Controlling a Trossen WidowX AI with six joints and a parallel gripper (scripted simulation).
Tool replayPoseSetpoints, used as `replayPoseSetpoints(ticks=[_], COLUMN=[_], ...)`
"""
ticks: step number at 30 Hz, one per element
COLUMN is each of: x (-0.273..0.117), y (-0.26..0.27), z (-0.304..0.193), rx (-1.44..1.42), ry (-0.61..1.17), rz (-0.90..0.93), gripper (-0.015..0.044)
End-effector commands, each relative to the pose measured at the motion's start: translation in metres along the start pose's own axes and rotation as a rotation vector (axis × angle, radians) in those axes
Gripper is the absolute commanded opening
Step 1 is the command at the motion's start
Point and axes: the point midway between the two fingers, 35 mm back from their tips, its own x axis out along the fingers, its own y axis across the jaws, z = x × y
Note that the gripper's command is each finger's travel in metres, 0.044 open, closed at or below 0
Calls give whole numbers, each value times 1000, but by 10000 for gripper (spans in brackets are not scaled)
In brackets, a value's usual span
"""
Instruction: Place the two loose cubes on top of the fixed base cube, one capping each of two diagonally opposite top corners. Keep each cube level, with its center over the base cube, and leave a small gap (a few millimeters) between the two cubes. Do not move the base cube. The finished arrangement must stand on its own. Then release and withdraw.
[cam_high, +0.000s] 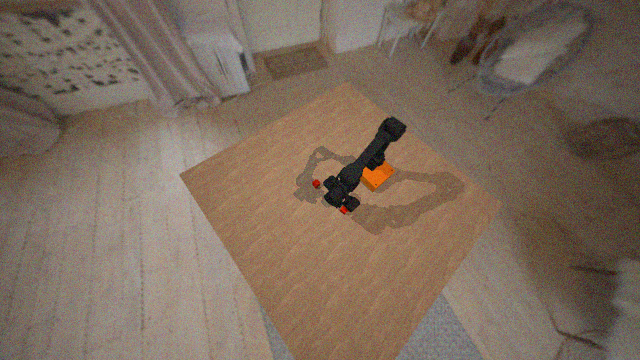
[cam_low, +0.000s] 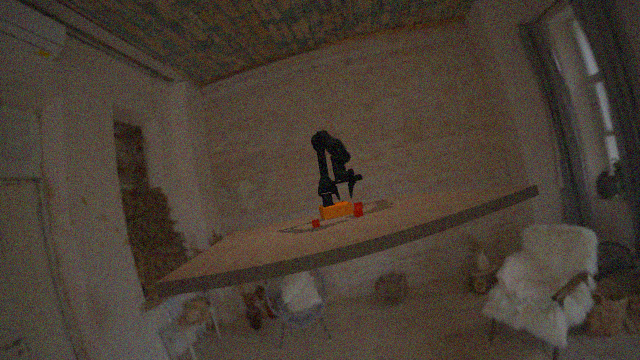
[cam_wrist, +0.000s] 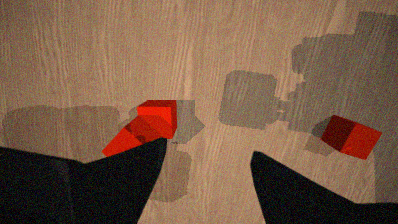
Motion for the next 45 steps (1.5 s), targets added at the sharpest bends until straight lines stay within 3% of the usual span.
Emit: replayPoseSetpoints(ticks=[1,31,38,45], x=[-1,-30,-32,24], y=[-16,-154,-161,-162], z=[4,2,0,0], rx=[-143,-1358,-1419,-1419], ry=[9,11,11,11], rz=[1,-6,-7,-7], gripper=[265,265,265,265])
